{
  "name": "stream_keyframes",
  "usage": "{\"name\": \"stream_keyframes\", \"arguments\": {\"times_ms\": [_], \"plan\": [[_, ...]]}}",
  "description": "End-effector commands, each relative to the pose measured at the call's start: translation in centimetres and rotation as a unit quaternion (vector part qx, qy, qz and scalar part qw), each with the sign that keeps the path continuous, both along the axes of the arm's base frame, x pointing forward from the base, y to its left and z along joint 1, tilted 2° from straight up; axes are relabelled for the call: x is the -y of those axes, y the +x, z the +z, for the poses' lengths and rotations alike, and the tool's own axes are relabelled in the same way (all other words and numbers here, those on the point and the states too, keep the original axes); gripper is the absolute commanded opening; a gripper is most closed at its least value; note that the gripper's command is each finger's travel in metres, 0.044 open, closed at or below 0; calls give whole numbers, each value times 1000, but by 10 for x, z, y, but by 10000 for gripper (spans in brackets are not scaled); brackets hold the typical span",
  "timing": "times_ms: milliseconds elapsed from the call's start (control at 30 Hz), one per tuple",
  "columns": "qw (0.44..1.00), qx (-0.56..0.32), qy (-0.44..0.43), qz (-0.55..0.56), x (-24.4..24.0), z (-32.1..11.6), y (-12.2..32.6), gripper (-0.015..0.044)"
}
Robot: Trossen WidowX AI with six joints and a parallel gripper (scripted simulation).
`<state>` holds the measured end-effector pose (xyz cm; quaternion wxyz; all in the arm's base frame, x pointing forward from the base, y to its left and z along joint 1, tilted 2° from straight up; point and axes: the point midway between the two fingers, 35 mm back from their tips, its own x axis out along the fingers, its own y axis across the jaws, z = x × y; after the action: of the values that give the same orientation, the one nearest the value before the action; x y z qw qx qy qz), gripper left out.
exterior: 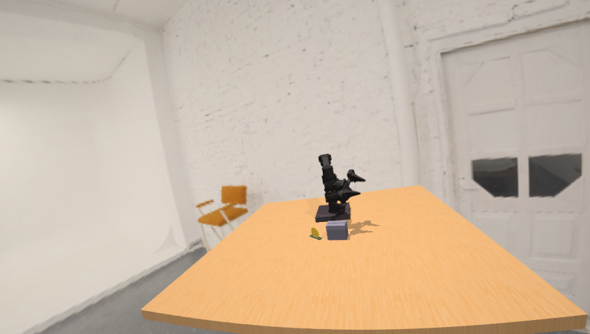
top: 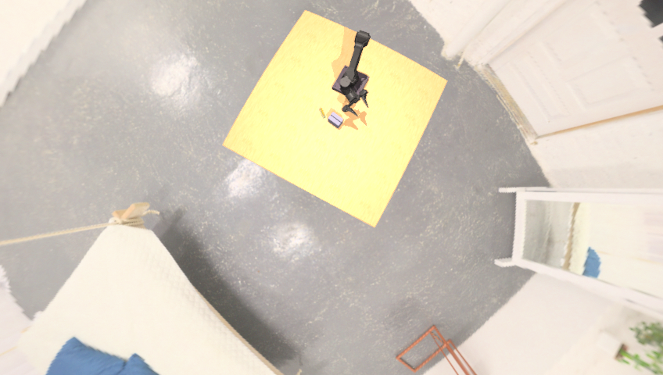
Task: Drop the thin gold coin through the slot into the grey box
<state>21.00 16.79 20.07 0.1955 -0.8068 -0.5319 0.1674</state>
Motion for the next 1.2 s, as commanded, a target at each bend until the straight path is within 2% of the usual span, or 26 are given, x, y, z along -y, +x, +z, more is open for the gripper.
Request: {"name": "stream_keyframes", "arguments": {"times_ms": [0,100,233,267,367,467,667,867,933,1167], "plan": [[1000,-10,1,-5,1,0,3,374],[984,-153,16,-86,15,-4,38,295],[897,-373,52,-233,49,-19,85,190],[864,-420,63,-270,59,-23,94,164],[743,-541,96,-381,93,-38,112,161],[597,-625,129,-487,131,-51,118,161],[362,-678,167,-618,184,-63,107,161],[147,-660,187,-712,229,-61,82,161],[130,-656,188,-719,232,-60,79,161],[130,-656,188,-719,232,-60,82,161]]}}
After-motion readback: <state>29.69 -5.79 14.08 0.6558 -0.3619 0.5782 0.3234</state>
